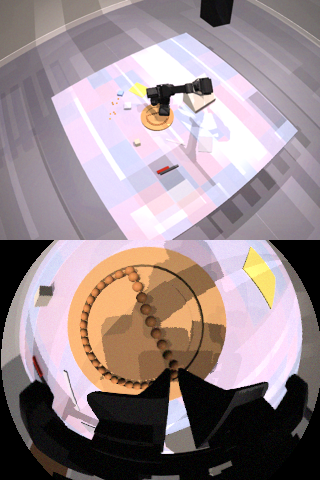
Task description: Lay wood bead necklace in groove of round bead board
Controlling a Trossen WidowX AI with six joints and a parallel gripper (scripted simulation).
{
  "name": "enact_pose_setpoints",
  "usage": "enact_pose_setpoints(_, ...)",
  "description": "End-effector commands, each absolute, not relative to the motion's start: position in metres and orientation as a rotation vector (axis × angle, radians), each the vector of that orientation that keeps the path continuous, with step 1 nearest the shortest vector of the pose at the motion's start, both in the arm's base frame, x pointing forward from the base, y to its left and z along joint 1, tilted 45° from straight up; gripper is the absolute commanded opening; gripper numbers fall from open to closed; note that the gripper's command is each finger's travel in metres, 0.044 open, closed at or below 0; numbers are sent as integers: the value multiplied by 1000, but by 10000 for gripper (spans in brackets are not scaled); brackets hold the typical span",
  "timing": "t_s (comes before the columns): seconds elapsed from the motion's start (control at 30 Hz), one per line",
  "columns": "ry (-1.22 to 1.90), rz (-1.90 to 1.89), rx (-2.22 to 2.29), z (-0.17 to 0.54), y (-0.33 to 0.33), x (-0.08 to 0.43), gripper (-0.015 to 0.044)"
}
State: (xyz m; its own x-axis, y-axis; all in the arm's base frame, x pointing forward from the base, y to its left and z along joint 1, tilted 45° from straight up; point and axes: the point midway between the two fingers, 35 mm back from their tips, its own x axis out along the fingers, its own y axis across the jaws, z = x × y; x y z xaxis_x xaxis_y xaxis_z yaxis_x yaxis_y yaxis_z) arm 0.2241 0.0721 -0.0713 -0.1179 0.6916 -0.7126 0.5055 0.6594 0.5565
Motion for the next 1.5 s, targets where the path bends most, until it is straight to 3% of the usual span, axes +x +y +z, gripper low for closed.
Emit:
enact_pose_setpoints(0.0,1773,211,963,-71,72,224,0)
enact_pose_setpoints(1.03,1781,210,971,-73,72,220,0)
enact_pose_setpoints(1.47,1765,215,973,-70,70,224,341)
